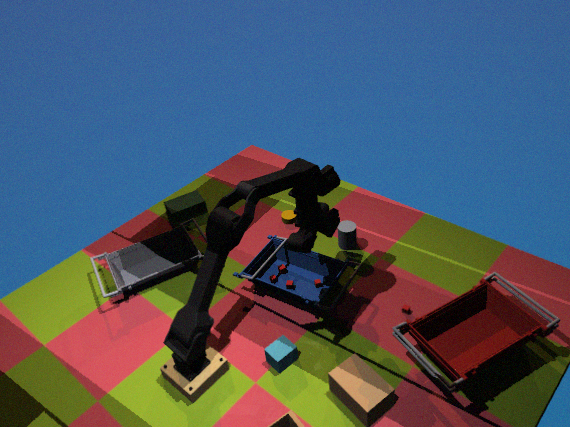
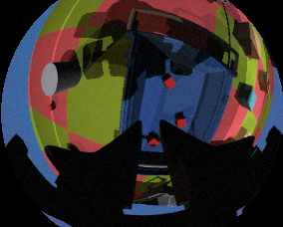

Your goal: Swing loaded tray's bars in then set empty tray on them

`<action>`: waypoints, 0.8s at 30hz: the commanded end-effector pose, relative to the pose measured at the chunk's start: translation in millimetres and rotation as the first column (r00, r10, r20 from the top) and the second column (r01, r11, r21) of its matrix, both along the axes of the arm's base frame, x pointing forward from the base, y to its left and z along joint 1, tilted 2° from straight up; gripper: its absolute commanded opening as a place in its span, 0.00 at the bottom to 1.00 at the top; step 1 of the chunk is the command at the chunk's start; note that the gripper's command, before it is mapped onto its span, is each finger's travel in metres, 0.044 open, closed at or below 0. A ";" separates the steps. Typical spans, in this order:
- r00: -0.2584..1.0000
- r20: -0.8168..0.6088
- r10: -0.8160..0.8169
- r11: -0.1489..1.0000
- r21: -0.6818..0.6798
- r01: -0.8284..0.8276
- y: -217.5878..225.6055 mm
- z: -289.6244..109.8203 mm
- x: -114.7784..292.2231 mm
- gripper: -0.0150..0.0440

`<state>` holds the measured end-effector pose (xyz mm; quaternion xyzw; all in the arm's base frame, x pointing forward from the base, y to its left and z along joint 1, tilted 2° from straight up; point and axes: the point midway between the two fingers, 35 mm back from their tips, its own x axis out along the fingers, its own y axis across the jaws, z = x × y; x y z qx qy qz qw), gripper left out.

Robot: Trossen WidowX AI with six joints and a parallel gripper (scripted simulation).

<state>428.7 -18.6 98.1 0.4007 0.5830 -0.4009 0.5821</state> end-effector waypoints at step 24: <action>-0.197 0.016 -0.980 -0.197 0.014 0.980 -139.7 1.8 -26.9 0.39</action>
